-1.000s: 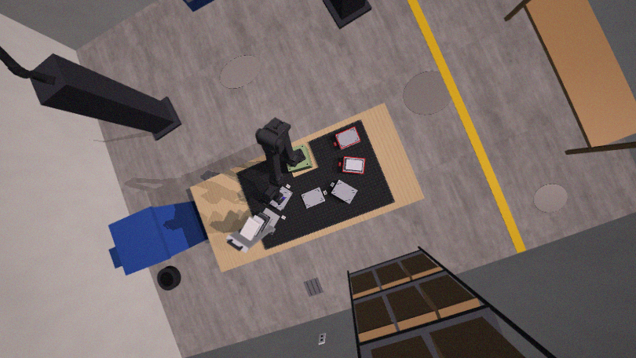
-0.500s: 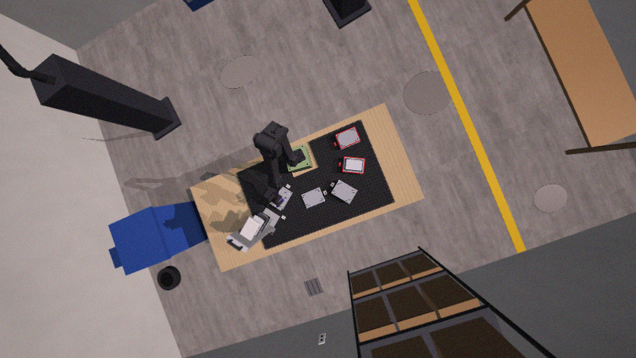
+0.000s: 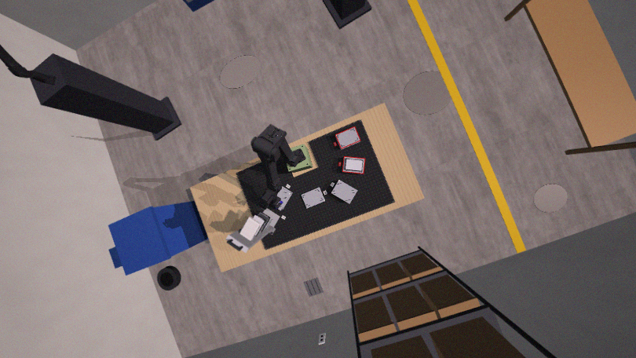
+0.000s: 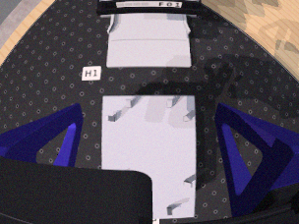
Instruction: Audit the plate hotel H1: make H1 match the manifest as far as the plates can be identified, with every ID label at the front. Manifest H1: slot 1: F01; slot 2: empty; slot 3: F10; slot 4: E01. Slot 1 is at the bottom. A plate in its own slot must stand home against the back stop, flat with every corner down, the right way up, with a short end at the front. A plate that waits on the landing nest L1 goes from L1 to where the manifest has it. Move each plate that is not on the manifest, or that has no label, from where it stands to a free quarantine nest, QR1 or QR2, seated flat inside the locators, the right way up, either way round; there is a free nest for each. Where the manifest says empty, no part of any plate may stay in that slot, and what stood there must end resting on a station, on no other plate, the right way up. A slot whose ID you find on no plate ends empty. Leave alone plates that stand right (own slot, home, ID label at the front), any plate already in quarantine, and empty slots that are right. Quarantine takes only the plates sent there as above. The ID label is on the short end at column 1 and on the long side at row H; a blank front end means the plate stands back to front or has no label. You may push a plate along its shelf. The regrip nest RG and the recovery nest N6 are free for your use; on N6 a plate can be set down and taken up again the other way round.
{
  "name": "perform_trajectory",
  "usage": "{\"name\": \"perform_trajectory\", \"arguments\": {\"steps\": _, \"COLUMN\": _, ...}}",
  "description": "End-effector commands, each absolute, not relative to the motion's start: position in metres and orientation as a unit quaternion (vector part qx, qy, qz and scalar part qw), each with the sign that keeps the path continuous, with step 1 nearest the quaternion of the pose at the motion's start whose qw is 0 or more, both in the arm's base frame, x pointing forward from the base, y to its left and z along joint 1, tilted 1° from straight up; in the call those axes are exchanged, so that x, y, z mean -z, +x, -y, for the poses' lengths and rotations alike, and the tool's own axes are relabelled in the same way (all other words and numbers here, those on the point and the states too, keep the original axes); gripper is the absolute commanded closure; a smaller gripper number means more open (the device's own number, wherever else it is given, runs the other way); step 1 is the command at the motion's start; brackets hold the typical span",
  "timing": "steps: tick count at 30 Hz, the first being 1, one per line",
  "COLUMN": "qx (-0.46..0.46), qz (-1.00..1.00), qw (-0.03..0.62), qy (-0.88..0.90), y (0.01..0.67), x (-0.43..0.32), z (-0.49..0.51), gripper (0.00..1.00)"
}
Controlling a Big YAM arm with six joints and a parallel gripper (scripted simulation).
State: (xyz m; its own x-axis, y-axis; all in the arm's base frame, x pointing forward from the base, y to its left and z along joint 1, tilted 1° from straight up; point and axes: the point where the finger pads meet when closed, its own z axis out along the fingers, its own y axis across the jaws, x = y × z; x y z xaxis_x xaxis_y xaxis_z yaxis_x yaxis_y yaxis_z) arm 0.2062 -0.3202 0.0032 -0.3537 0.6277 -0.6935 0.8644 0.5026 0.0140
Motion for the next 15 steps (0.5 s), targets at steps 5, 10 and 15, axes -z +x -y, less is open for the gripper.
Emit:
{"name": "perform_trajectory", "arguments": {"steps": 5, "qx": 0.197, "qz": -0.792, "qw": 0.353, "qy": 0.457, "y": 0.224, "x": -0.022, "z": 0.355, "gripper": 0.00}}
{"name": "perform_trajectory", "arguments": {"steps": 10, "qx": 0.196, "qz": -0.793, "qw": 0.351, "qy": 0.457, "y": 0.226, "x": -0.022, "z": 0.357, "gripper": 0.00}}
{"name": "perform_trajectory", "arguments": {"steps": 15, "qx": 0.195, "qz": -0.794, "qw": 0.348, "qy": 0.458, "y": 0.228, "x": -0.020, "z": 0.363, "gripper": 0.00}}
